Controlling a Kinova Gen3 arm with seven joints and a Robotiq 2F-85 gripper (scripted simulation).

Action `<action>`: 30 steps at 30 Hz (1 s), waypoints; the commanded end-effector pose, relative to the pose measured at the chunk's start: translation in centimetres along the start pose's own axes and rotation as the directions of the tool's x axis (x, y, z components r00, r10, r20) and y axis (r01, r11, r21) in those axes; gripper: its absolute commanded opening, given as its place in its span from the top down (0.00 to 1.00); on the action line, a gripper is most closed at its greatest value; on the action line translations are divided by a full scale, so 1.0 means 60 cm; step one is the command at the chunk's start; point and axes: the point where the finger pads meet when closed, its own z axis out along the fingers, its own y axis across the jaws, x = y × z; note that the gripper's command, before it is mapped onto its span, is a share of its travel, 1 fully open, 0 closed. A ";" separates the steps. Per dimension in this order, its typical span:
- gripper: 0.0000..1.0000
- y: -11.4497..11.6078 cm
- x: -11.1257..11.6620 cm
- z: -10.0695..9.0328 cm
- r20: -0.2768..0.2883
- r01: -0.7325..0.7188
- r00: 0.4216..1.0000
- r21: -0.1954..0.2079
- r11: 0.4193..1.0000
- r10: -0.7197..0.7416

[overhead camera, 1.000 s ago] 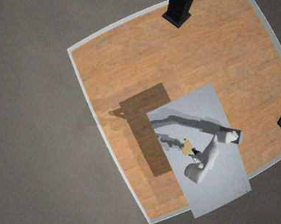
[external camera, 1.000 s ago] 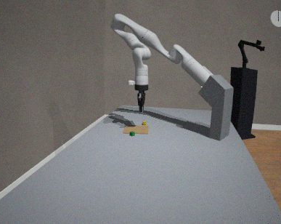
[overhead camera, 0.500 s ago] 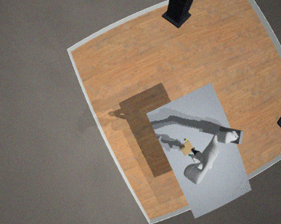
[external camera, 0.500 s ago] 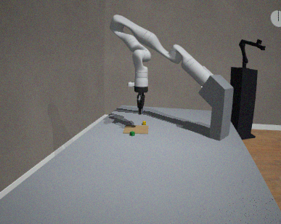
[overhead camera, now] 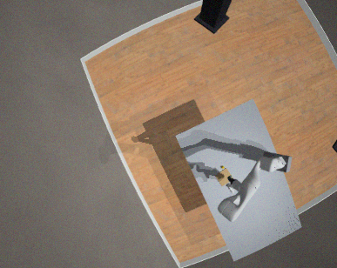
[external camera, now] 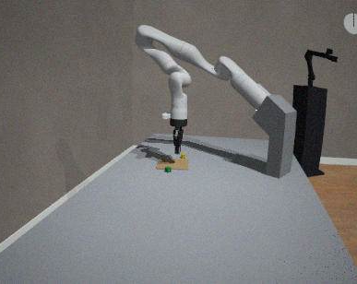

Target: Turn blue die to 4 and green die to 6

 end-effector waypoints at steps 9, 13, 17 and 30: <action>0.85 0.015 -0.013 0.058 0.019 0.001 1.000 -0.024 1.000 -0.001; 0.85 0.016 -0.013 0.071 0.019 0.001 1.000 -0.024 1.000 -0.001; 0.85 0.016 -0.013 0.076 0.019 0.001 1.000 -0.024 1.000 -0.001; 0.85 0.016 -0.013 0.076 0.019 0.001 1.000 -0.024 1.000 -0.001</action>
